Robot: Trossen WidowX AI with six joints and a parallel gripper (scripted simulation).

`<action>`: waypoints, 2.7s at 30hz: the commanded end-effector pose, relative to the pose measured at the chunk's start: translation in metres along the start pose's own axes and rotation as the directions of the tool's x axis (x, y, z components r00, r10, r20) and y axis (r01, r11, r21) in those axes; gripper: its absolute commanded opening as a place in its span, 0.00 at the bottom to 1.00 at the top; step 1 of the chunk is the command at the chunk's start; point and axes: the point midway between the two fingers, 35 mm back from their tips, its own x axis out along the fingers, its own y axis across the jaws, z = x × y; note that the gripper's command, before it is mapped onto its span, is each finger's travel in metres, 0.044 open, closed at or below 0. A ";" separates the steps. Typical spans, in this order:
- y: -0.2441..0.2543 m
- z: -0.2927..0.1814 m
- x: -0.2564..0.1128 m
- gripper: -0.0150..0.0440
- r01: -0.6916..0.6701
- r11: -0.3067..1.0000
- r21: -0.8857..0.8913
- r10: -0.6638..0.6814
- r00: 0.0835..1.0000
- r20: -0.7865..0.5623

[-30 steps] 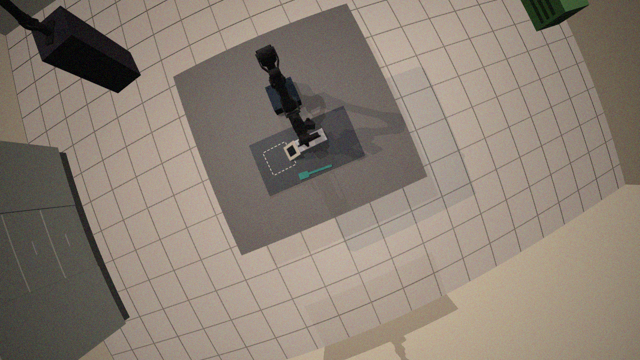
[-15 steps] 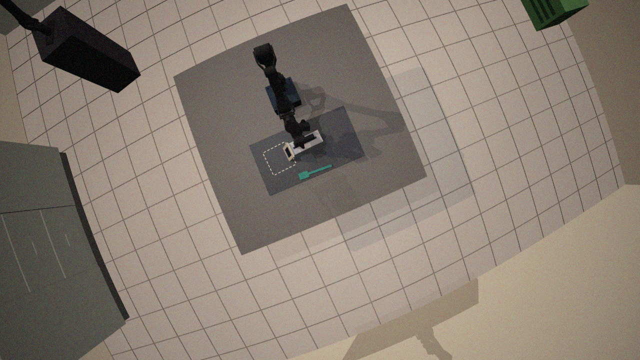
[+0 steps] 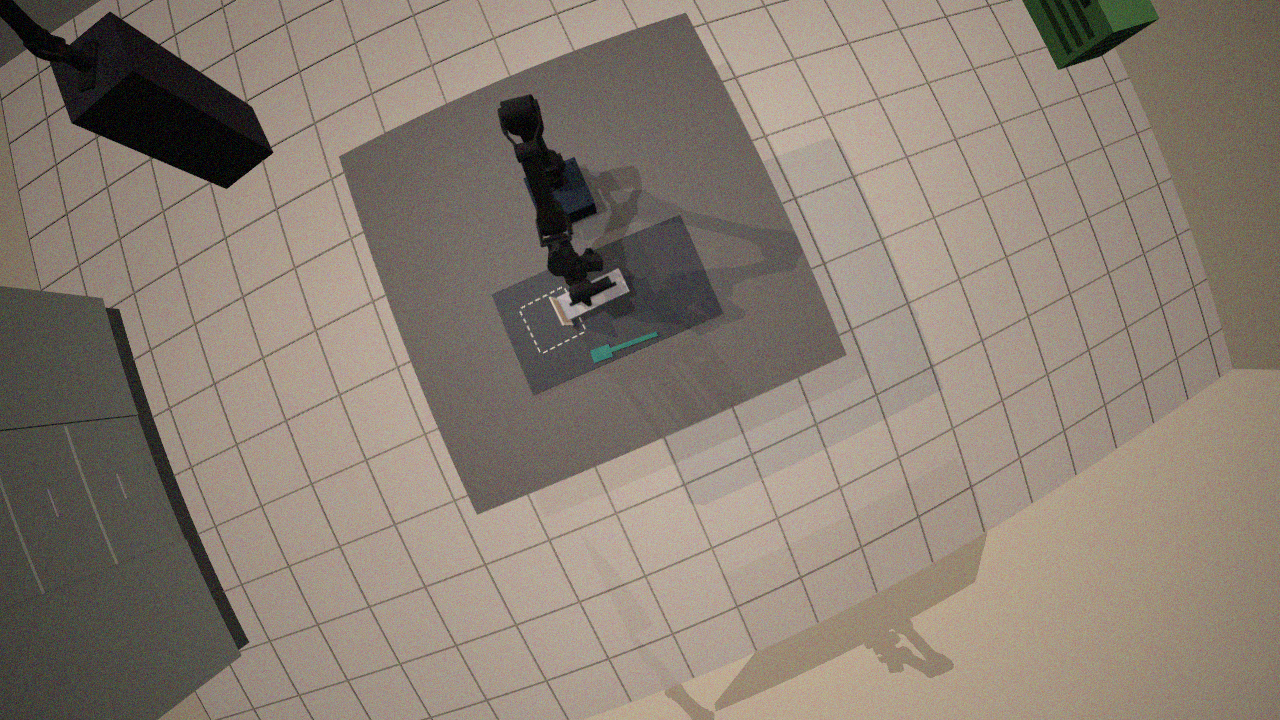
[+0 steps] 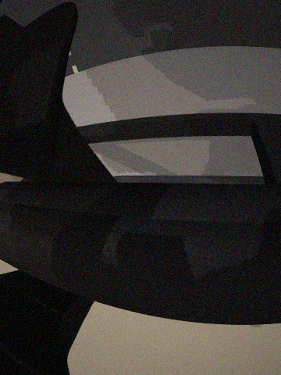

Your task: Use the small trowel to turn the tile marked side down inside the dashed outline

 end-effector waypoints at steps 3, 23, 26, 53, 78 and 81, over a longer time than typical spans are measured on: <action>-0.006 -0.002 0.000 0.25 0.018 1.000 -0.006 -0.017 1.000 0.005; -0.028 0.059 -0.020 0.25 0.018 1.000 -0.002 -0.018 1.000 0.009; -0.028 0.059 -0.020 0.25 0.018 1.000 -0.002 -0.018 1.000 0.009; -0.028 0.059 -0.020 0.25 0.018 1.000 -0.002 -0.018 1.000 0.009; -0.030 0.096 -0.002 0.25 -0.038 0.977 -0.212 0.076 0.982 0.174; -0.032 0.108 0.003 0.25 -0.041 0.962 -0.269 0.103 0.970 0.222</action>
